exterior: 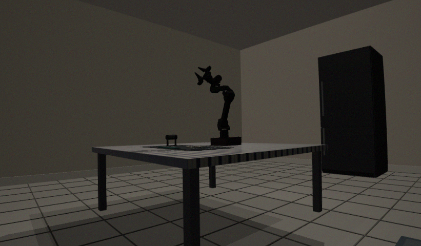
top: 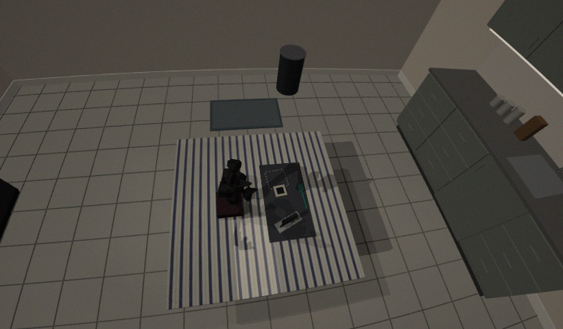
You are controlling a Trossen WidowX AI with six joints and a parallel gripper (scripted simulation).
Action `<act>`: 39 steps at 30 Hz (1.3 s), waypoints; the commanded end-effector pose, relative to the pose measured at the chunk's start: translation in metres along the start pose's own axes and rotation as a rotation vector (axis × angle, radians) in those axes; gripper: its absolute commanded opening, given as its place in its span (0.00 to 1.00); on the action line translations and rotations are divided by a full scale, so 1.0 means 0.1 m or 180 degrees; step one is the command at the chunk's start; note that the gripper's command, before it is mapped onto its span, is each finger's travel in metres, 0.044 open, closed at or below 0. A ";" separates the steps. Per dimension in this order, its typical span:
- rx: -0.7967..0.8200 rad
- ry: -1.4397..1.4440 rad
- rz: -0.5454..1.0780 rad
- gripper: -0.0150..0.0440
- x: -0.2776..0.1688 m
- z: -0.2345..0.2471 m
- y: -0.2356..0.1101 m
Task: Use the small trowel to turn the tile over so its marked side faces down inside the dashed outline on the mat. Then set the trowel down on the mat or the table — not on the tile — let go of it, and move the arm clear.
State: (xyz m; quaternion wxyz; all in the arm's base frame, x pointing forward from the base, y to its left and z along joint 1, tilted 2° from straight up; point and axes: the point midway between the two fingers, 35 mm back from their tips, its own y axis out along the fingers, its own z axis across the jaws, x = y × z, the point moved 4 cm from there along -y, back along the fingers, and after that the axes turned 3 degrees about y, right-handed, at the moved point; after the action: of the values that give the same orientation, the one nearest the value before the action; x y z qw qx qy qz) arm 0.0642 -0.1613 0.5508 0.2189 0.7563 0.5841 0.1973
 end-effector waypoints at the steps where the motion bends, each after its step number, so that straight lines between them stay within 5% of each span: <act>1: -0.0074 0.0209 0.0038 0.71 -0.14 0.01 0.07; 19: -0.0138 0.1357 0.0492 0.71 -0.90 0.40 0.49; 39: 0.0412 0.2345 0.1057 0.71 -1.32 1.42 0.98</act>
State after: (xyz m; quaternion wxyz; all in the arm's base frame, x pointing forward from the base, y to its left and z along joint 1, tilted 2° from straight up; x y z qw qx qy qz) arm 0.1750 -0.3202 0.4919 -0.0641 0.7307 0.5110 0.4481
